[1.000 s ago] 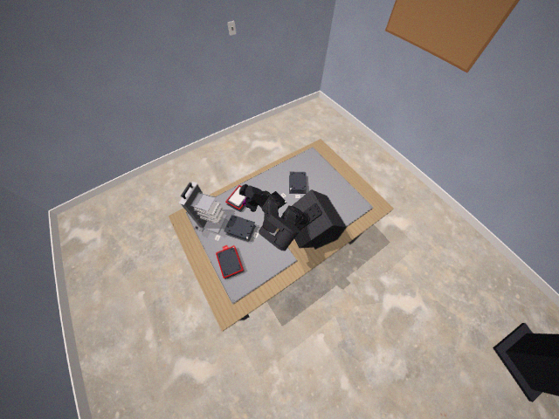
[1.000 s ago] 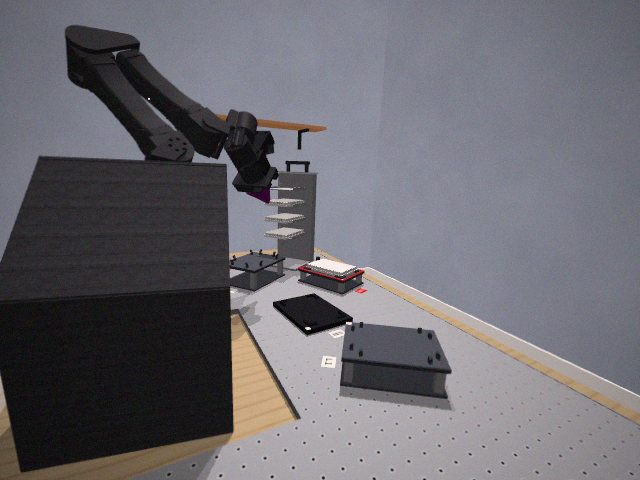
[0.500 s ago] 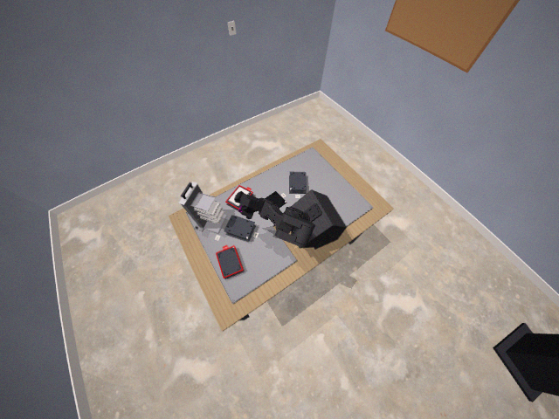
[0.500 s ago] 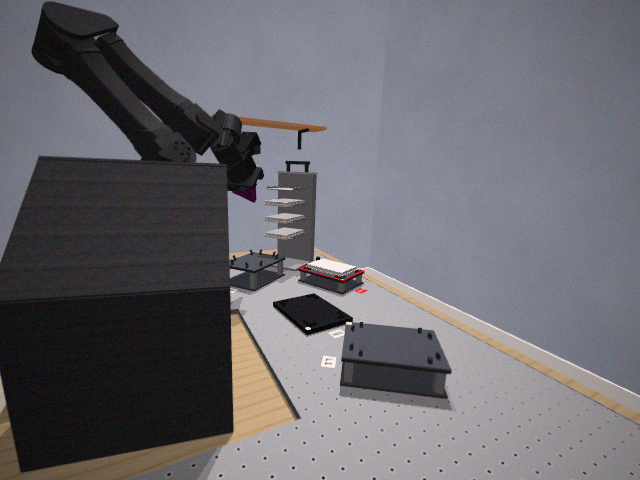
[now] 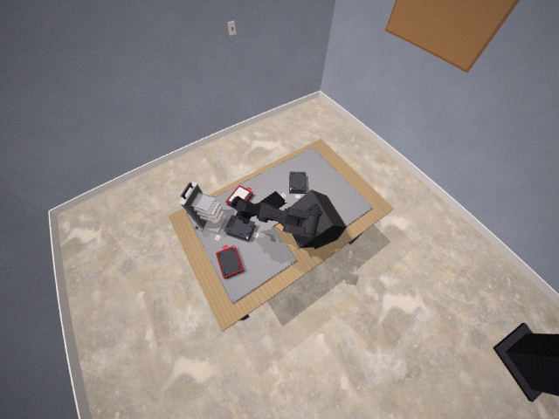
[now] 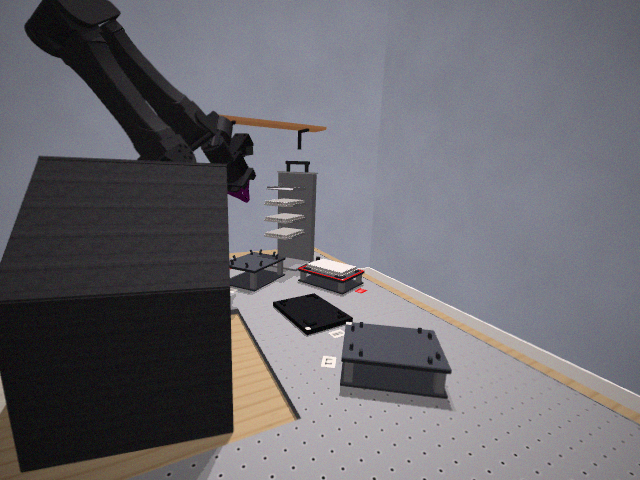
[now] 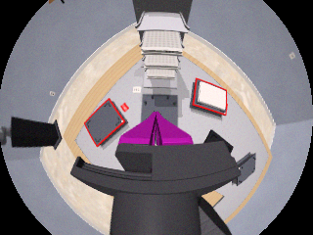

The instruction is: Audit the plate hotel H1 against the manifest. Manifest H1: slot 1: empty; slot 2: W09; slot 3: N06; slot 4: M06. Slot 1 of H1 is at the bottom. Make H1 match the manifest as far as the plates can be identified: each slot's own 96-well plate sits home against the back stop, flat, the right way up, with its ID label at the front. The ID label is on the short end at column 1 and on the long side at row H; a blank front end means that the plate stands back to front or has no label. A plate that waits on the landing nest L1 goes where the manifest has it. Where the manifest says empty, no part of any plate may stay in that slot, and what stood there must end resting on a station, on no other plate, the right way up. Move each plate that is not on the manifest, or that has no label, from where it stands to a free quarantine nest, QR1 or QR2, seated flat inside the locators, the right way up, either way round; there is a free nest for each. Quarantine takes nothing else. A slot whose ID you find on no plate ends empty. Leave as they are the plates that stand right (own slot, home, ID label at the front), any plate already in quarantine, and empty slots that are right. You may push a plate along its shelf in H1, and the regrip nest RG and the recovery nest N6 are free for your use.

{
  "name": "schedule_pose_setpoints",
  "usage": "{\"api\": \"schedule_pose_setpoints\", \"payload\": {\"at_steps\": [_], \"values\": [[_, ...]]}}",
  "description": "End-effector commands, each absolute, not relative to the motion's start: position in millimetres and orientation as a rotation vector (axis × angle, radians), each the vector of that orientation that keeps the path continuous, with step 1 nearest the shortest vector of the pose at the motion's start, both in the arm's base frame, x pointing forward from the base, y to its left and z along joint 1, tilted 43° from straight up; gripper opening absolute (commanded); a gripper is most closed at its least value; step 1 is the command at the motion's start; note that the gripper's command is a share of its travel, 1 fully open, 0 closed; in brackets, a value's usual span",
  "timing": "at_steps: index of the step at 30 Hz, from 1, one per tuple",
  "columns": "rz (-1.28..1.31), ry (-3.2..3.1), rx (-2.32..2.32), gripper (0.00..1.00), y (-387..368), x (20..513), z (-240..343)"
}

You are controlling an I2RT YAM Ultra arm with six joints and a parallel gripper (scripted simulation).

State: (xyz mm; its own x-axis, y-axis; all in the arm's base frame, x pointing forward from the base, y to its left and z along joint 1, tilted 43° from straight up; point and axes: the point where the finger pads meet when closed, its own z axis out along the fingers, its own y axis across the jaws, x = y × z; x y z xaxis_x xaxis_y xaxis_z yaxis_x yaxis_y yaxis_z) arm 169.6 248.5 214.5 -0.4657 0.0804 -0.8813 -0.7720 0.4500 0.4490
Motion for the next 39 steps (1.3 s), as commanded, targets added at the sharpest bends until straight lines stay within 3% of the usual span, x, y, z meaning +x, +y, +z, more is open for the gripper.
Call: {"api": "schedule_pose_setpoints", "payload": {"at_steps": [1,2,3,39], "values": [[1.126,1.75,-0.551,0.0,245,174,230],[1.126,1.75,-0.551,0.0,245,174,230],[1.108,1.749,-0.539,1.0,239,178,232],[1.102,1.748,-0.564,1.0,188,173,286]]}}
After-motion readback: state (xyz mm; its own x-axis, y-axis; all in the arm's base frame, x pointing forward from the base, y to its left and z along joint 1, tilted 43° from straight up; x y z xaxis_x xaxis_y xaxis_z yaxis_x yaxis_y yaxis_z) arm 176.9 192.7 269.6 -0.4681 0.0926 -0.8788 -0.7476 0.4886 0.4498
